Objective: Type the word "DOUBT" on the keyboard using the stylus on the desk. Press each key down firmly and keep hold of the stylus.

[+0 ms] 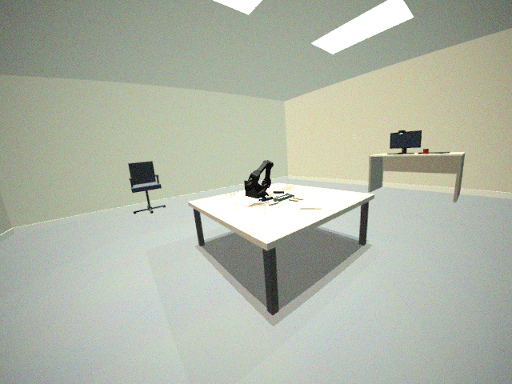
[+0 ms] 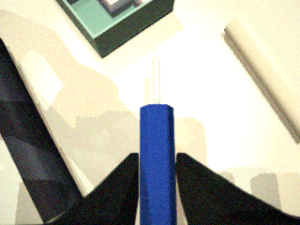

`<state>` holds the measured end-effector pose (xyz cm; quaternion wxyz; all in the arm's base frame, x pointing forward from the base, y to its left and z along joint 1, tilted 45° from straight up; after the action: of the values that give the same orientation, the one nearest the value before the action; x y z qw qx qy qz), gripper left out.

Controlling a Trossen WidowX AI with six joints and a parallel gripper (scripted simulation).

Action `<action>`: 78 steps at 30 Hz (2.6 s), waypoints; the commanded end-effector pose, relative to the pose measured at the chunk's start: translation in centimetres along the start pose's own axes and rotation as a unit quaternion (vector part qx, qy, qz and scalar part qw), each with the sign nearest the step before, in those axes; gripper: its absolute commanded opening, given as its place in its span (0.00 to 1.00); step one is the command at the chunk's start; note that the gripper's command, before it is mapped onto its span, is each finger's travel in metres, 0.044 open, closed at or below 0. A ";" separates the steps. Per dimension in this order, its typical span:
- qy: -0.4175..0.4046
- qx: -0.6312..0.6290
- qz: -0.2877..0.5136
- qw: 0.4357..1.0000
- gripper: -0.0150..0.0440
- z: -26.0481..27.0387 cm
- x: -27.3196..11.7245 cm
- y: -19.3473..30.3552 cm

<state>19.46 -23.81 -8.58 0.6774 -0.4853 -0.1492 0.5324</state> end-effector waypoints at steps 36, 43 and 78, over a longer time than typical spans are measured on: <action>-0.077 0.016 0.438 0.896 0.25 1.6 4.6 -15.6; -0.042 0.003 0.535 0.844 0.25 2.9 6.5 -19.2; 0.117 -0.063 0.691 0.710 0.25 8.0 13.9 -25.6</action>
<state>33.96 -7.17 12.35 0.0970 -0.5539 0.2725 0.7807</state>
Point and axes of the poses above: the point midway between the two fingers, 35 mm back from their tips, its own x axis out along the fingers, its own z axis across the jaws, y = z × x, the point moved 8 cm from there along -x, back along the fingers, and after that the axes turned 8 degrees about x, right-handed, at the moved point
